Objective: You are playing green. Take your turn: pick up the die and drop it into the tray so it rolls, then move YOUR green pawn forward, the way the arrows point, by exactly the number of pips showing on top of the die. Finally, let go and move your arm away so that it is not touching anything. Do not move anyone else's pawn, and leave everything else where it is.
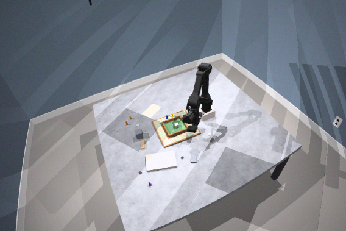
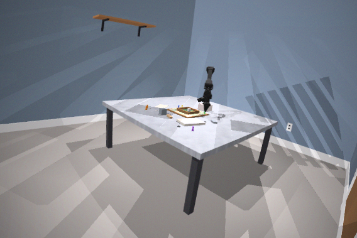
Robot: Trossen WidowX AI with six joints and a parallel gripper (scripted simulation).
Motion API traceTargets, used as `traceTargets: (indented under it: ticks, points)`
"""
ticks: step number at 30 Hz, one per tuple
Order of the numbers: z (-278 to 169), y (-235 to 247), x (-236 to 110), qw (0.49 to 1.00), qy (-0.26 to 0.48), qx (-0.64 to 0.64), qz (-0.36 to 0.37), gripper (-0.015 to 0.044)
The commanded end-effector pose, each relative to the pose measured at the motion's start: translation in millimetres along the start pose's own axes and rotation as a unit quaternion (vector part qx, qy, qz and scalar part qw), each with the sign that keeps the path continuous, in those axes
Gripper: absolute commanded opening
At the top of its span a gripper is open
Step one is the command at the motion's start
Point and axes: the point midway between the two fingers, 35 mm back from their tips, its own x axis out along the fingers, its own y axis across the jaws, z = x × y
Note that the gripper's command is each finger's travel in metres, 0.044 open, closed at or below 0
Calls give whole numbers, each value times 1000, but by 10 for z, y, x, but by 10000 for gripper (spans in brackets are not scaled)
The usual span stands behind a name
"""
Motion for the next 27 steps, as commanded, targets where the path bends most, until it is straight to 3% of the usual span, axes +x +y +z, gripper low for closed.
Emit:
traceTargets:
  ticks: [1,6,12,18,27]
  points:
    - [-4,-18,82,1000,1,2,-4,200]
    - [-6,-24,135,1000,1,2,-4,200]
    - [-6,-24,135,1000,1,2,-4,43]
    - [-6,-24,135,1000,1,2,-4,3]
    - [-1,25,-49,1000,1,2,-3,0]
